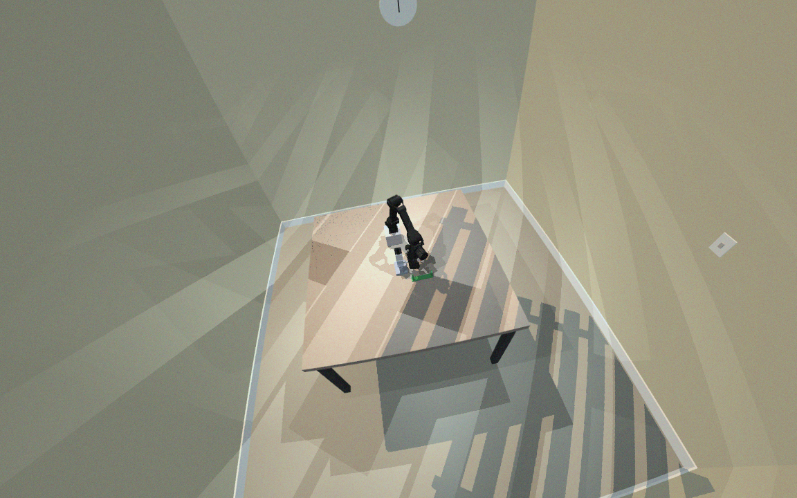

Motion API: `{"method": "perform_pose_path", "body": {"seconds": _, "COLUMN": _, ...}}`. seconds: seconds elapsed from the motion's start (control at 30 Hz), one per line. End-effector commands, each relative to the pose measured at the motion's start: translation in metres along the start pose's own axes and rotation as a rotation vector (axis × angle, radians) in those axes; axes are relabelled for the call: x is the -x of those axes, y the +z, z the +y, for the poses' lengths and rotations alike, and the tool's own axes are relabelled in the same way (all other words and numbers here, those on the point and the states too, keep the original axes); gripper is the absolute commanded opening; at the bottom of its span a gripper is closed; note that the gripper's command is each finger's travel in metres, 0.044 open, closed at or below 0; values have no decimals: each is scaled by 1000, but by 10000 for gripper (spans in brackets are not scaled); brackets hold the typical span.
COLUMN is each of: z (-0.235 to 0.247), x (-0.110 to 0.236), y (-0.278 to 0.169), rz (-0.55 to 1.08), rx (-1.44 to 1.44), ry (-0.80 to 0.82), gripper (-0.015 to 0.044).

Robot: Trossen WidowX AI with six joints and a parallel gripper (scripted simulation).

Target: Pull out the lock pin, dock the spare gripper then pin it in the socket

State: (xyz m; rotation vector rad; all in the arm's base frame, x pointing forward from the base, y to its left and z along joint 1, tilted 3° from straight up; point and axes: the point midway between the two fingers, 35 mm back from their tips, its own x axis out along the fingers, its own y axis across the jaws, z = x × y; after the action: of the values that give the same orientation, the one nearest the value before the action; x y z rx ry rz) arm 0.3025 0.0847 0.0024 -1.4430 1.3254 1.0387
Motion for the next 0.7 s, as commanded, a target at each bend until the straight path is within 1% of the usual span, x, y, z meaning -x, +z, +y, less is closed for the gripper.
{"method": "perform_pose_path", "body": {"seconds": 0.0, "z": 0, "x": -1, "y": -3, "rz": -1, "rx": 1, "ry": -1, "gripper": 0}}
{"method": "perform_pose_path", "body": {"seconds": 0.67, "z": 0, "x": -4, "y": -17, "rz": -1, "rx": 3, "ry": 2, "gripper": 0}}
